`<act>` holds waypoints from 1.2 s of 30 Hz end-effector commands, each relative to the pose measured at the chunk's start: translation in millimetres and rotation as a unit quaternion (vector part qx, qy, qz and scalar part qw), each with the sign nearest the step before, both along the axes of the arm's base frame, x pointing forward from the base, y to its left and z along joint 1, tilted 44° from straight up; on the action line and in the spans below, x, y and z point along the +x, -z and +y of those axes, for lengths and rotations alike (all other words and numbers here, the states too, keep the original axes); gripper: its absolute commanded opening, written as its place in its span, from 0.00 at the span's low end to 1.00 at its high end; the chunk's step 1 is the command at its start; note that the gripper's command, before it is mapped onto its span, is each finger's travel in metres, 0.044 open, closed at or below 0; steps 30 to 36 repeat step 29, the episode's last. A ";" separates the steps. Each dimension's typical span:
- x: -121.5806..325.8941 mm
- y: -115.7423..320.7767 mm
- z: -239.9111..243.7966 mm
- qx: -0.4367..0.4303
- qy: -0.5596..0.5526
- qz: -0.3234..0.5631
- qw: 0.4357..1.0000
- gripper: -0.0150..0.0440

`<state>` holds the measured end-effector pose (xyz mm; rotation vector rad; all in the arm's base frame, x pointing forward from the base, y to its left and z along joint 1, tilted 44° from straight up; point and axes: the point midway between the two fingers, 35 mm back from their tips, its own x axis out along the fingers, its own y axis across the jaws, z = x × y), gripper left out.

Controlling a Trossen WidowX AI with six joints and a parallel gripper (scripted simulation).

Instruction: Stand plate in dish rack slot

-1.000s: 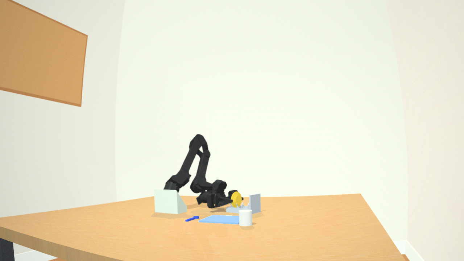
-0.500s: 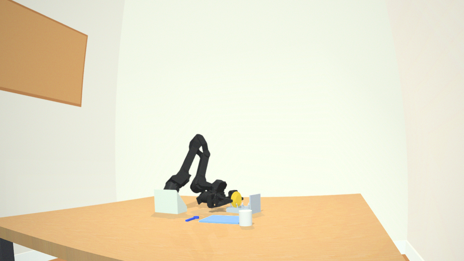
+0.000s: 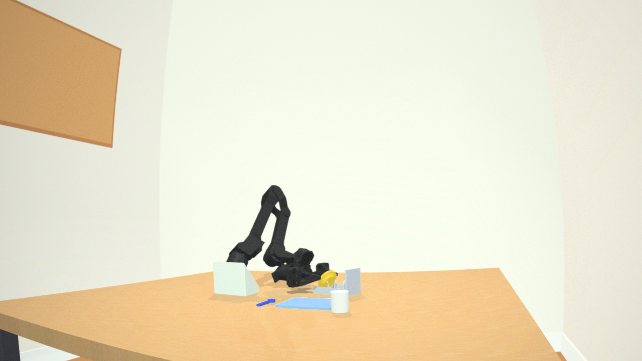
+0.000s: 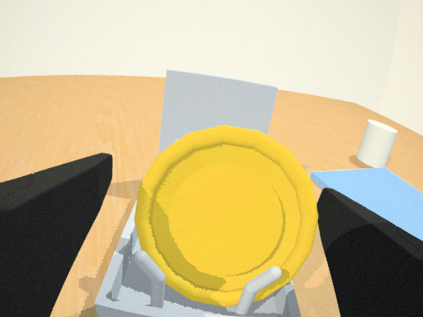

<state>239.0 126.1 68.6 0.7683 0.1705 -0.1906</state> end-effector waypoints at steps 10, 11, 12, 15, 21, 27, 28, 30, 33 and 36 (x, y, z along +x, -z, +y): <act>17.8 -42.4 -30.3 -0.018 -0.004 0.012 1.000 0.93; 19.0 -47.5 -35.0 -0.017 -0.004 0.012 1.000 0.93; 20.0 -52.7 -39.8 -0.015 -0.003 0.011 1.000 0.93; 20.7 -67.8 -55.0 -0.012 -0.001 0.007 1.000 0.93; 23.1 -89.7 -76.2 -0.010 0.002 -0.003 1.000 0.93; 31.4 -81.6 -82.4 -0.069 -0.007 0.046 0.997 0.93; 33.1 -79.7 -84.0 -0.081 -0.009 0.057 0.995 0.93; 34.7 -77.7 -85.6 -0.093 -0.012 0.069 0.993 0.93; 34.7 -77.7 -85.6 -0.093 -0.012 0.069 0.993 0.93; 34.7 -77.7 -85.6 -0.093 -0.012 0.069 0.993 0.93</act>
